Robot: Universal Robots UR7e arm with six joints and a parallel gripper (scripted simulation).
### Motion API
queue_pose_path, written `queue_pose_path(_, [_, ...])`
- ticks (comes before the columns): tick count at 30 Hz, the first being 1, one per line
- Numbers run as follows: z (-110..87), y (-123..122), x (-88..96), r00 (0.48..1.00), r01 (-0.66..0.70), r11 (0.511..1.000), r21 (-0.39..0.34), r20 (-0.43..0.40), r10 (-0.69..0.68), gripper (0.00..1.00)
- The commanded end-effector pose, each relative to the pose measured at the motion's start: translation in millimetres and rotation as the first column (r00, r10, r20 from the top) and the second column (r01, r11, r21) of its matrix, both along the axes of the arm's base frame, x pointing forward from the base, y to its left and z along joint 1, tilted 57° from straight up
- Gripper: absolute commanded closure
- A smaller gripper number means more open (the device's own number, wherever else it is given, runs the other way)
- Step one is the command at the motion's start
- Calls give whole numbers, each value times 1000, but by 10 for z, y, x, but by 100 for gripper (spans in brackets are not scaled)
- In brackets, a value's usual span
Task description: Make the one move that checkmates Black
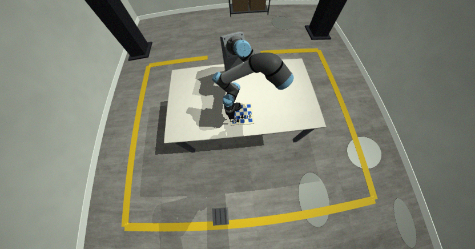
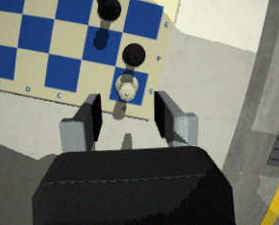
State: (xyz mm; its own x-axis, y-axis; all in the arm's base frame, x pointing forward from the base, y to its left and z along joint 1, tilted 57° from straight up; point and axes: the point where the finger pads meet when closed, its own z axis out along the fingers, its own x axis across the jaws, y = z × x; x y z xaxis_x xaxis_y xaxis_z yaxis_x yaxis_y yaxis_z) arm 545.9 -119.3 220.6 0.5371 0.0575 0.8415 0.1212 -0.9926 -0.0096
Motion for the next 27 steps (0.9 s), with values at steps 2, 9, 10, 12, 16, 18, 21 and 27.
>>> queue_pose_path(2, [-39, 8, 65, 1000, 0, 1000, 0, 1, 0, 21])
queue_pose_path(9, [-92, 19, 147, 1000, 0, 1000, 0, 1, 0, 21])
queue_pose_path(10, [-92, 19, 147, 1000, 0, 1000, 0, 1, 0, 21])
queue_pose_path(12, [-109, 22, 174, 1000, 0, 1000, 0, 1, 0, 21])
queue_pose_path(16, [-142, 29, 224, 1000, 0, 1000, 0, 1, 0, 21])
queue_pose_path(18, [-156, 32, 246, 1000, 0, 1000, 0, 1, 0, 21])
queue_pose_path(21, [-175, 35, 276, 1000, 0, 1000, 0, 1, 0, 21])
queue_pose_path(27, [-194, 39, 305, 1000, 0, 1000, 0, 1, 0, 21])
